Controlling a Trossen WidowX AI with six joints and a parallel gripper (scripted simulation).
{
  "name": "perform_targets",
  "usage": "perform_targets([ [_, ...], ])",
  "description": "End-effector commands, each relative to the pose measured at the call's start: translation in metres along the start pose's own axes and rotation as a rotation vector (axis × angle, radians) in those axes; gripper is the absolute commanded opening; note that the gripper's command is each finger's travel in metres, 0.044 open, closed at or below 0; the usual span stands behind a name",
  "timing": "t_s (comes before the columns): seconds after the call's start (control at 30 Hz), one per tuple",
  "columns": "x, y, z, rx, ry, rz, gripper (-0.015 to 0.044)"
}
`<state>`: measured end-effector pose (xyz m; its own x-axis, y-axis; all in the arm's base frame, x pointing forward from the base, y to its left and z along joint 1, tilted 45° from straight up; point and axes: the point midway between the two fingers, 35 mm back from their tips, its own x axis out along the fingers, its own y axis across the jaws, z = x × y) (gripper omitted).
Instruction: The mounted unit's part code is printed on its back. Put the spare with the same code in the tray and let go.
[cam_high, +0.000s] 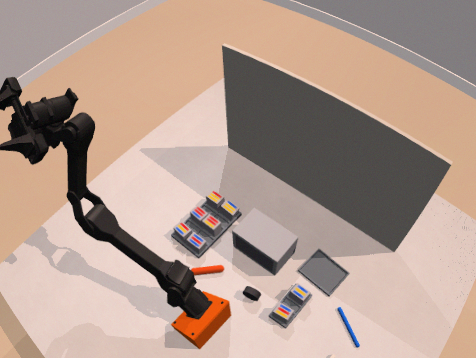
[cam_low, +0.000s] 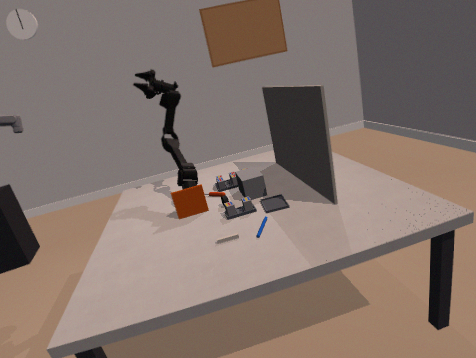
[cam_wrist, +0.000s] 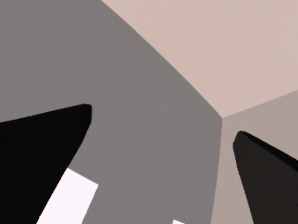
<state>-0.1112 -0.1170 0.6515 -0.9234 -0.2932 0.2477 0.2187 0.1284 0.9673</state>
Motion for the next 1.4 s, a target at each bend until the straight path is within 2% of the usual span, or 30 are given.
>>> perform_targets([
  [0.0,0.000,0.000,0.000,0.000,0.000,0.000,0.0426],
  [0.03,0.000,0.000,0.000,0.000,0.000,0.000,0.0440],
  [0.3,-0.004,0.003,-0.010,-0.006,0.041,0.030,0.0440],
  [0.53,-0.016,0.014,-0.051,-0.140,0.120,0.135,0.0440],
  [0.67,-0.032,0.022,-0.099,-0.326,0.196,0.262,0.0440],
  [0.83,-0.064,0.024,-0.166,-0.560,0.316,0.446,0.0440],
  [1.0,-0.102,0.022,-0.212,-0.610,0.455,0.584,0.0440],
  [1.37,-0.210,-0.026,-0.317,-0.866,0.766,0.899,0.0440],
])
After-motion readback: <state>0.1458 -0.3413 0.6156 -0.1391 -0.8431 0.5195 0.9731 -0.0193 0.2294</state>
